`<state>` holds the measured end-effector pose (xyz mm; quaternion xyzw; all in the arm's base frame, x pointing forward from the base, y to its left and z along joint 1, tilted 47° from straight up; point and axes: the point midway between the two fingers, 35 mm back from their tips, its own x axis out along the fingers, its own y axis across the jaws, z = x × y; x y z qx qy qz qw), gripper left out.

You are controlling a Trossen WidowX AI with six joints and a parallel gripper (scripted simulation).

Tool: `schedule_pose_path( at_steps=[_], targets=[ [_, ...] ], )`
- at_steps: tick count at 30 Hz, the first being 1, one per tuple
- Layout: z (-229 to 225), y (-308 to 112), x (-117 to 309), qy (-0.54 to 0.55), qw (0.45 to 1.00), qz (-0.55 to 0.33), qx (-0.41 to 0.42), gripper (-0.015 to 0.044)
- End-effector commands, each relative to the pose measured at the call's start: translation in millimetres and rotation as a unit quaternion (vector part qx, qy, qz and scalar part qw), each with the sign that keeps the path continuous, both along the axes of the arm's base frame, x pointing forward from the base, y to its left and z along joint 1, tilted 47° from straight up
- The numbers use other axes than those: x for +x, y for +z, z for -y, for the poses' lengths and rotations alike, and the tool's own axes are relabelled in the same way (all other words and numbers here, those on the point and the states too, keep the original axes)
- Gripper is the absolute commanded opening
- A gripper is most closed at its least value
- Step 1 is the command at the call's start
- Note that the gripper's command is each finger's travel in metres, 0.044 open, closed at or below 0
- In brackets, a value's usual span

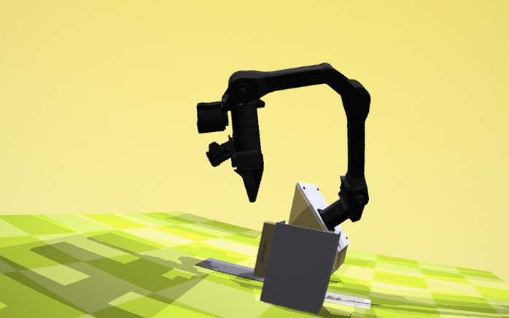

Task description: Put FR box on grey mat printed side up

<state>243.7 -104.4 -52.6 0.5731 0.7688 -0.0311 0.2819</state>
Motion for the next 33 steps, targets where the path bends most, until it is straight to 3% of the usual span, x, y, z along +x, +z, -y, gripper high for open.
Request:
schedule_pose_path(
  at_steps=[1,17,33],
  targets=[
    [-3,3,0,0.035,0.997,0.063,0.006,0.0236],
    [-10,11,0,0.165,0.943,0.287,0.027,0.0236],
    [-18,19,-1,0.294,0.823,0.483,0.049,0.0236]
  ],
)
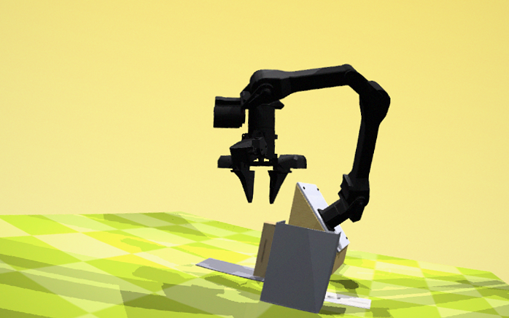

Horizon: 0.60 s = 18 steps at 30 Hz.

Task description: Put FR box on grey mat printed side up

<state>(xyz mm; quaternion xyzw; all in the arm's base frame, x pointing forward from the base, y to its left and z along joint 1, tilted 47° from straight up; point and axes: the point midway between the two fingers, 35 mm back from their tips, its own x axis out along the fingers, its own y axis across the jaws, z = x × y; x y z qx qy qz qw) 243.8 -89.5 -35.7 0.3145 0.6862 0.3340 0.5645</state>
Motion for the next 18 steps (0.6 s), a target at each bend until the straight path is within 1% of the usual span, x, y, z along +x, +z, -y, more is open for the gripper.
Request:
schedule_pose_path(
  at_steps=[1,9,18],
  targets=[
    [-3.2,2.3,-0.9,0.045,0.997,0.064,0.005,0.0236],
    [-7.2,6.0,-1.6,0.121,0.978,0.172,0.014,0.0236],
    [-11.7,10.0,-2.6,0.206,0.935,0.287,0.023,0.0236]
  ],
)
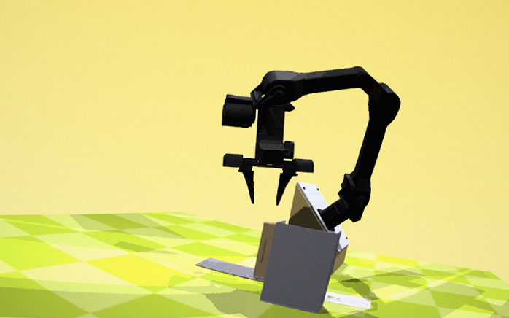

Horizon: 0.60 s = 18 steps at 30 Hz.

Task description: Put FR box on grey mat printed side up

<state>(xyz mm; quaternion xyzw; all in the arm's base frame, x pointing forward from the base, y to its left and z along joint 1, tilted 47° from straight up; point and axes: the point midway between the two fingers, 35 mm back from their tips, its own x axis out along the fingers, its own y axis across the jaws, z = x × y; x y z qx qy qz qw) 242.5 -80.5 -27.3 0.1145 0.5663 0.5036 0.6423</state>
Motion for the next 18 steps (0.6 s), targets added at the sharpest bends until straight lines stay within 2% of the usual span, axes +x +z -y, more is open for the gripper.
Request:
schedule_pose_path(
  at_steps=[1,18],
  targets=[
    [-3.2,2.1,-1.3,0.049,0.997,0.062,0.004,0.0236],
    [-11.9,9.0,-3.8,0.221,0.935,0.277,0.017,0.0236]
  ],
)
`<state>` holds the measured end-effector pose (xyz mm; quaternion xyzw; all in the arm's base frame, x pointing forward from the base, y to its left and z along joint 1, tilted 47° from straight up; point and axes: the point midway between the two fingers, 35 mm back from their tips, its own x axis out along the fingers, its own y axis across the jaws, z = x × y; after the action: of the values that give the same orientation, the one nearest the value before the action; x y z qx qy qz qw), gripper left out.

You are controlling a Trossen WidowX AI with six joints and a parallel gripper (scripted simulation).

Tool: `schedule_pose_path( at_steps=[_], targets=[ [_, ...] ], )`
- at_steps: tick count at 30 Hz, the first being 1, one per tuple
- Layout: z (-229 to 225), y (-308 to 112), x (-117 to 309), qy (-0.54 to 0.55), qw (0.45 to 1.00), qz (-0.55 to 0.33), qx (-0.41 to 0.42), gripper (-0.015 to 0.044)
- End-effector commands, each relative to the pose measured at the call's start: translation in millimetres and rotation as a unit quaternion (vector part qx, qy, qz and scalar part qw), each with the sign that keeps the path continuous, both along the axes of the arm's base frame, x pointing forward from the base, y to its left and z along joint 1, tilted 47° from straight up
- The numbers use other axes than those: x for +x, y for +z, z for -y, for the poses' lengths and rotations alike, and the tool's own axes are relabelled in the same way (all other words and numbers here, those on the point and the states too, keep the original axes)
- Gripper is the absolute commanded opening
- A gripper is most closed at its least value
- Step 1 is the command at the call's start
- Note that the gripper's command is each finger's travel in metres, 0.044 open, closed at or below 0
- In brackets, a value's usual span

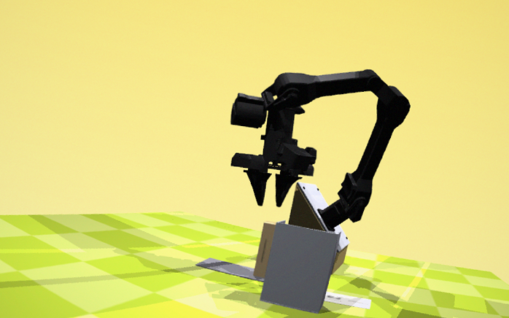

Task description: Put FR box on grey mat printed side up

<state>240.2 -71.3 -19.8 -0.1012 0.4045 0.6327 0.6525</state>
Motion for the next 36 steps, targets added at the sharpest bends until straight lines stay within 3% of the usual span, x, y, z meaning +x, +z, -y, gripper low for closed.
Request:
schedule_pose_path(
  at_steps=[1,15,36],
  targets=[
    [-3,2,-2,0.052,0.997,0.059,0.002,0.0236],
    [-10,7,-4,0.195,0.955,0.224,0.009,0.0236],
    [-24,-8,-6,0.206,0.948,0.241,0.013,0.0236]
  ],
)
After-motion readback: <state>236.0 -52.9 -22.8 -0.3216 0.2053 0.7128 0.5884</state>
